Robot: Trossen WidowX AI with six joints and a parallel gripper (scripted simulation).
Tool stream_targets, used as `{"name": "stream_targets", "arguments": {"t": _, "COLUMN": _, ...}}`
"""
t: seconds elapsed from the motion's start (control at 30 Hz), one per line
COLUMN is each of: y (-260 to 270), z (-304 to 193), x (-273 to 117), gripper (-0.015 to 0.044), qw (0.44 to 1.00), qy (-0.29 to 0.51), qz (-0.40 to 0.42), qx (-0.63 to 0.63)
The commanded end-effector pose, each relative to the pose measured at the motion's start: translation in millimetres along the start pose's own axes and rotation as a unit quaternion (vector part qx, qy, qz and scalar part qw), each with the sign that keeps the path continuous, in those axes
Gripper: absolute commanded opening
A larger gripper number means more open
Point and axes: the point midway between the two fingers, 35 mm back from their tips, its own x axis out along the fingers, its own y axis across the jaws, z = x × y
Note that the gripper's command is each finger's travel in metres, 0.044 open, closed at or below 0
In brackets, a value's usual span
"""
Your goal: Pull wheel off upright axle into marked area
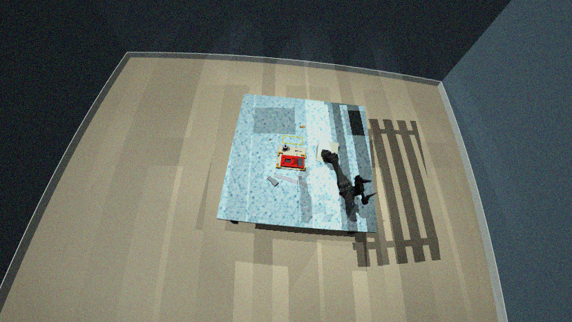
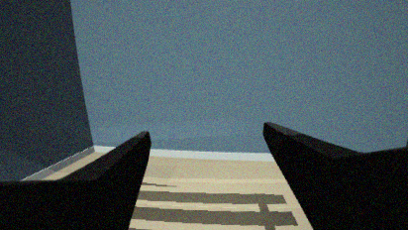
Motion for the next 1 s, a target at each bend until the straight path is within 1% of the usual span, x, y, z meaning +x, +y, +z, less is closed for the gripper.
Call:
{"name": "stream_targets", "arguments": {"t": 0.0, "y": -0.6, "z": -0.8, "x": -0.2, "gripper": 0.0374, "qw": 1.000, "qy": 0.001, "qz": -0.001, "qx": 0.001}}
{"name": "stream_targets", "arguments": {"t": 0.1, "y": -9.5, "z": -12.2, "x": -3.9, "gripper": 0.0300, "qw": 1.000, "qy": 0.016, "qz": -0.019, "qx": 0.013}}
{"name": "stream_targets", "arguments": {"t": 0.3, "y": -46.2, "z": -64.6, "x": -30.8, "gripper": 0.0300, "qw": 0.989, "qy": 0.083, "qz": -0.104, "qx": 0.069}}
{"name": "stream_targets", "arguments": {"t": 0.47, "y": -71.6, "z": -102.8, "x": -62.0, "gripper": 0.0300, "qw": 0.971, "qy": 0.144, "qz": -0.177, "qx": 0.068}}
{"name": "stream_targets", "arguments": {"t": 0.63, "y": -90.1, "z": -146.1, "x": -107.4, "gripper": 0.0300, "qw": 0.942, "qy": 0.194, "qz": -0.245, "qx": 0.119}}
{"name": "stream_targets", "arguments": {"t": 0.73, "y": -94.5, "z": -154.6, "x": -126.4, "gripper": 0.0300, "qw": 0.927, "qy": 0.224, "qz": -0.280, "qx": 0.107}}
{"name": "stream_targets", "arguments": {"t": 0.97, "y": -98.5, "z": -204.2, "x": -207.1, "gripper": 0.0300, "qw": 0.865, "qy": 0.283, "qz": -0.373, "qx": 0.179}}
